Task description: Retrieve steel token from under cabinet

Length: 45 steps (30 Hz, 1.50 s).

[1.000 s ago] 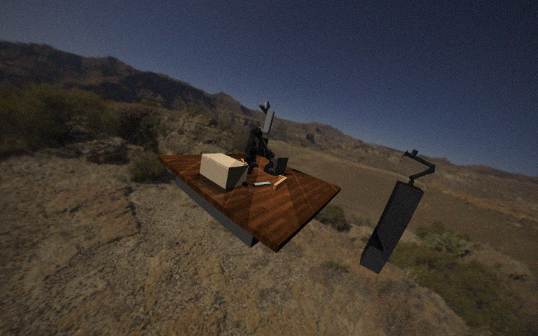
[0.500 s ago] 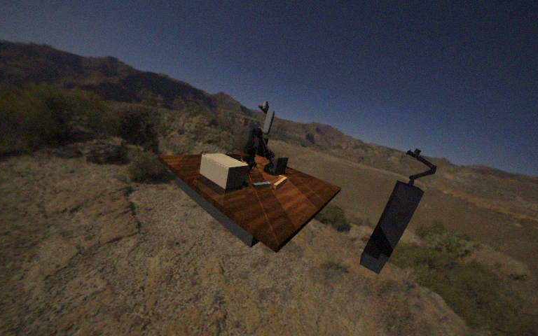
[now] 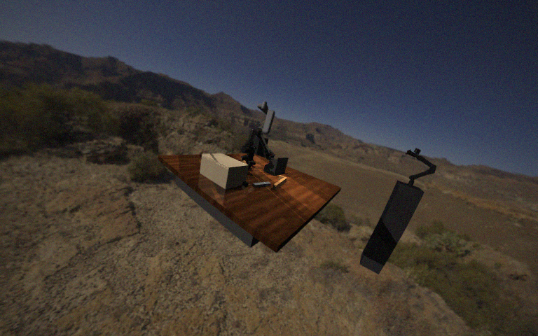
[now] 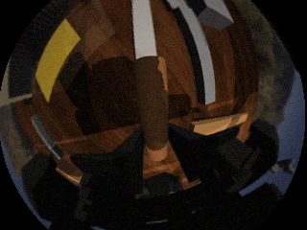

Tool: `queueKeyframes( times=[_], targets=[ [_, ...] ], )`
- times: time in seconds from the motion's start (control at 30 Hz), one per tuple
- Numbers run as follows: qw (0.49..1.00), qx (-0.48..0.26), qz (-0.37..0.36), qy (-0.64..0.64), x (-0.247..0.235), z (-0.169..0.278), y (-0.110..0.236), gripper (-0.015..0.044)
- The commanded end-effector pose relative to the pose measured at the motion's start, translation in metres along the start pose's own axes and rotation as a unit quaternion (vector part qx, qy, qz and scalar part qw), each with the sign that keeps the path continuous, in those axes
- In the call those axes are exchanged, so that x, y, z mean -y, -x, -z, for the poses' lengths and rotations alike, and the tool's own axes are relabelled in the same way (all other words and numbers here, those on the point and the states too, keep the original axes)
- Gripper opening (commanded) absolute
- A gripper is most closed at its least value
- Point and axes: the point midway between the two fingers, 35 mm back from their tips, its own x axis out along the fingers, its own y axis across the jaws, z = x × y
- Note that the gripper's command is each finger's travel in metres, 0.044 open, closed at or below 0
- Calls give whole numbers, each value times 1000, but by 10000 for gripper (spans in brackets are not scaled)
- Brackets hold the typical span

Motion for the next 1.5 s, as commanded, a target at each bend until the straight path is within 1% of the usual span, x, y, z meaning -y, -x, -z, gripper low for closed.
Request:
queueKeyframes(
  times=[0.0,0.93,1.47],
  targets=[
    [1000,2,0,-3,7,-3,1,0],
    [1000,2,1,-3,39,-12,1,0],
    [1000,2,1,-3,46,-13,1,0]
  ],
)
